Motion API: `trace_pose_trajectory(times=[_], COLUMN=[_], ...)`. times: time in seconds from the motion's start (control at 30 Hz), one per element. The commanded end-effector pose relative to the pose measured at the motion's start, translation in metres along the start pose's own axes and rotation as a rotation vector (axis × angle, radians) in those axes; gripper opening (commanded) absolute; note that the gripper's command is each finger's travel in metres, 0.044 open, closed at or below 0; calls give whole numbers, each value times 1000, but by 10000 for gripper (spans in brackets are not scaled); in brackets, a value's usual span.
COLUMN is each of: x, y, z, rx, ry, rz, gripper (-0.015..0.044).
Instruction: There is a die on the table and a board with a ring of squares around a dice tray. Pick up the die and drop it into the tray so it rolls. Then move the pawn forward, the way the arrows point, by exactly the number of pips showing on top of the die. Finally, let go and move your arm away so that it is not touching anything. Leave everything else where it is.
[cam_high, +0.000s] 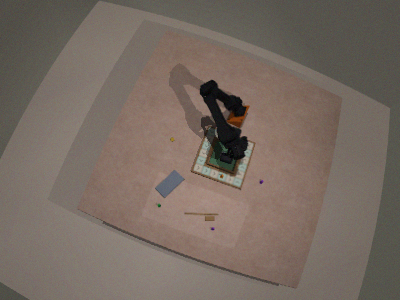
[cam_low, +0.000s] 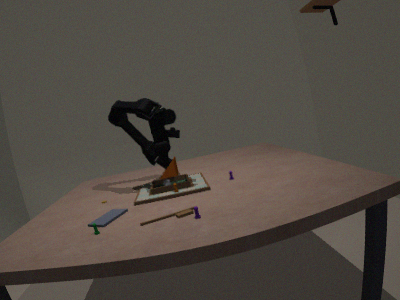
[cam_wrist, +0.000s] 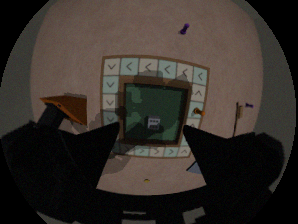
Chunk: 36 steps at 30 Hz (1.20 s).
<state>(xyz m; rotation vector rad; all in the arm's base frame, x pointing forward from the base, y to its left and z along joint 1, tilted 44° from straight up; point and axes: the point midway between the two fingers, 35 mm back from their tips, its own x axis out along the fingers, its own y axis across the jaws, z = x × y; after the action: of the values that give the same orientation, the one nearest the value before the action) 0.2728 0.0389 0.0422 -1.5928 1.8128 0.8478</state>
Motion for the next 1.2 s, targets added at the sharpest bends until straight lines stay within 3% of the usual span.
trace_pose_trajectory(times=[0.0, 0.23, 0.4, 1.17], x=[0, 9, 21, 42], y=[-7, -78, -119, -124], z=[-1, 4, 8, 8], rx=[74, 809, 1267, 1285], ry=[-10, 20, 28, 29], rz=[1, -39, -81, -84], gripper=[387, 204, 200, 200])
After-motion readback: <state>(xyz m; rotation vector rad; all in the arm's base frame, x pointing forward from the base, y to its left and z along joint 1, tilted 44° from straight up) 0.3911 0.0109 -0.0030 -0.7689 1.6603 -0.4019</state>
